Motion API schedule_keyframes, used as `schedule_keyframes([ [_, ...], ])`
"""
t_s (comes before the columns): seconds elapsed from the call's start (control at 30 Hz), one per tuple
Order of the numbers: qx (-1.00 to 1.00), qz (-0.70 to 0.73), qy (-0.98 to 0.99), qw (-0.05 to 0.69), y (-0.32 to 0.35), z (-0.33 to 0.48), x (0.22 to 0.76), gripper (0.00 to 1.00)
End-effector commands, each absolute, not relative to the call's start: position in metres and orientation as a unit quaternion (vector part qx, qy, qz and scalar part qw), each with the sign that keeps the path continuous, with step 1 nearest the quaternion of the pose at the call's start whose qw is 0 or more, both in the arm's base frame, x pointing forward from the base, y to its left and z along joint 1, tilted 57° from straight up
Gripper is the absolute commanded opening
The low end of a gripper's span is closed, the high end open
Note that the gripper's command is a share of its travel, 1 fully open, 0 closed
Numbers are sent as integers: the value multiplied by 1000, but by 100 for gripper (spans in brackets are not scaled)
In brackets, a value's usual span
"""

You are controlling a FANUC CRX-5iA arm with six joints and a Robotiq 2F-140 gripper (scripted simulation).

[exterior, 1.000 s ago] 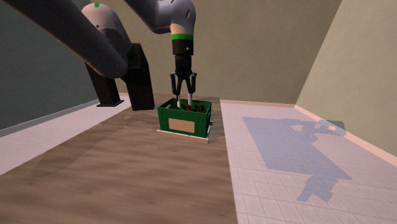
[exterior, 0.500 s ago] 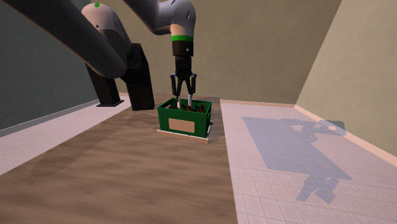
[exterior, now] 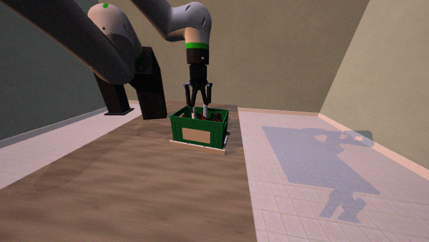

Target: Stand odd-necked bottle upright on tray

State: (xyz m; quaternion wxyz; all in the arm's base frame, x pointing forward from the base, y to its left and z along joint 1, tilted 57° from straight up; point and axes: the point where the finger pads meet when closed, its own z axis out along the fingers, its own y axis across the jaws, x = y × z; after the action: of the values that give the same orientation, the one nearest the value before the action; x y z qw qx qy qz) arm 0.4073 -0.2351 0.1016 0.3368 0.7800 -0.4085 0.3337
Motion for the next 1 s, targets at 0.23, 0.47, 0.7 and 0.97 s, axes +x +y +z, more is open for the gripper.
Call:
schedule_keyframes([
  [0.23, 780, 334, -408, 336, -243, 96, 410, 44],
  [0.47, 780, 334, -408, 336, -249, 92, 412, 44],
  [0.7, 780, 334, -408, 336, -252, 90, 413, 44],
  [0.97, 780, 334, -408, 336, -253, 89, 413, 44],
])
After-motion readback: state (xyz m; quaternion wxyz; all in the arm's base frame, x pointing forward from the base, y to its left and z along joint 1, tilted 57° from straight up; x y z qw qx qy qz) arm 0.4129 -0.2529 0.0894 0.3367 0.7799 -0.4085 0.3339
